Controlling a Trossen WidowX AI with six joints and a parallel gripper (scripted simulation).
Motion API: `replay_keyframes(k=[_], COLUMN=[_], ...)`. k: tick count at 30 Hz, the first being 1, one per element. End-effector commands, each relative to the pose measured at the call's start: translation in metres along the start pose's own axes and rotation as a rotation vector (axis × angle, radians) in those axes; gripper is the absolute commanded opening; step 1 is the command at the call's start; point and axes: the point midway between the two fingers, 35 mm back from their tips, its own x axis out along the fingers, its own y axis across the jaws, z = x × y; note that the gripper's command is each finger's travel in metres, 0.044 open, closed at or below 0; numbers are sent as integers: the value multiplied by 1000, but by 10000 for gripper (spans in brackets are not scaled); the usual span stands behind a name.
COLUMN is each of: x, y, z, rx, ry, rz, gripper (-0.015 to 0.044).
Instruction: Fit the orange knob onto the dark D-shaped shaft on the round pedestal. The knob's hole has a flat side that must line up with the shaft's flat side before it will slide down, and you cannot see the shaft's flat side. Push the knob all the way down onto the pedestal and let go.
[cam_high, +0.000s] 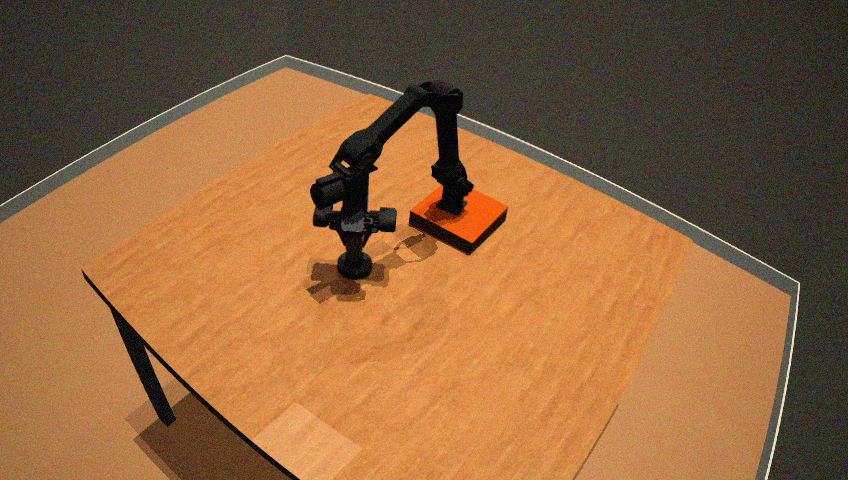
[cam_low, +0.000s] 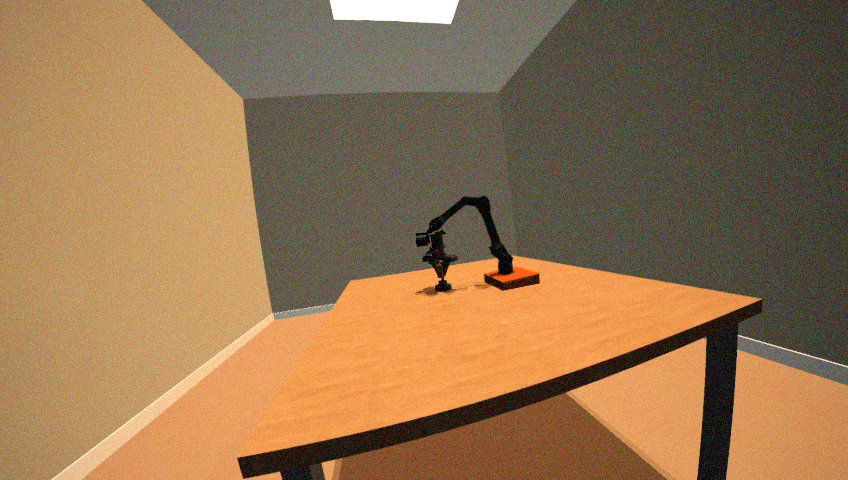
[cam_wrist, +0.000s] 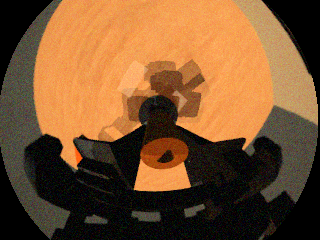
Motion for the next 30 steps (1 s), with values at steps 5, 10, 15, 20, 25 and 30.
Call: replay_keyframes(k=[5, 10, 15, 20, 25, 30], x=[1, 2, 1, 3, 4, 3], y=[-1, 0, 2, 2, 1, 1], z=[1, 0, -3, -2, -2, -2], rx=[-10, -10, -10, -10, -10, -10], ry=[-5, -5, -5, -5, -5, -5], rz=[-3, -3, -3, -3, -3, -3], gripper=[0, 0, 0, 0, 0, 0])
